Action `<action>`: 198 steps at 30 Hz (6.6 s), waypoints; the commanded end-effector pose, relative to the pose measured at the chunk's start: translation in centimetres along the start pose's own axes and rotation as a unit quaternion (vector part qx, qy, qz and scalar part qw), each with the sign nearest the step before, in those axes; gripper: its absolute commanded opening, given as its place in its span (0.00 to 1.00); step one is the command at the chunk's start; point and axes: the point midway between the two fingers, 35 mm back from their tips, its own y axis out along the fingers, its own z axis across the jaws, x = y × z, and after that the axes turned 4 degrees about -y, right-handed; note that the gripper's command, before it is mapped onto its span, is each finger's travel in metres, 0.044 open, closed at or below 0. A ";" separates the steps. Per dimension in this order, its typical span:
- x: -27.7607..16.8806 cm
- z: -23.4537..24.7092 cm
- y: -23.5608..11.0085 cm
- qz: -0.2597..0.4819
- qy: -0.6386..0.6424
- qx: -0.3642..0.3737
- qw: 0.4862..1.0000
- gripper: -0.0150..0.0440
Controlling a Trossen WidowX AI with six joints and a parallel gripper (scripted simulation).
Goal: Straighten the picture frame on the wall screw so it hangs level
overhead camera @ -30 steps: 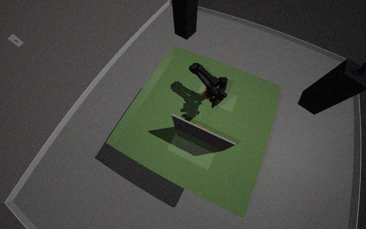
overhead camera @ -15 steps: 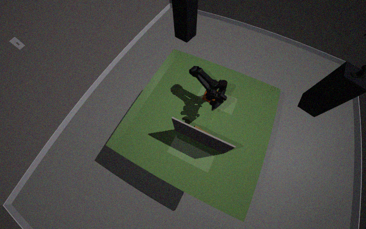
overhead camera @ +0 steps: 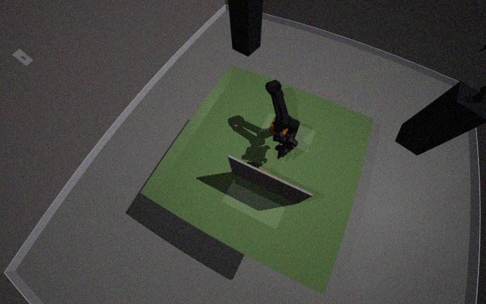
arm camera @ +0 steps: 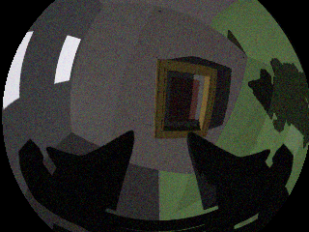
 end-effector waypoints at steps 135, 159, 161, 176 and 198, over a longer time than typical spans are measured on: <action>0.8 0.0 12.4 0.000 0.006 0.009 1.000 0.32; 0.9 0.3 12.3 0.000 0.006 0.009 1.000 0.25; 0.9 0.4 12.3 0.000 0.006 0.009 1.000 0.25; 1.0 0.9 12.3 0.000 0.006 0.009 1.000 0.25; 1.0 1.3 12.3 0.000 0.006 0.009 1.000 0.25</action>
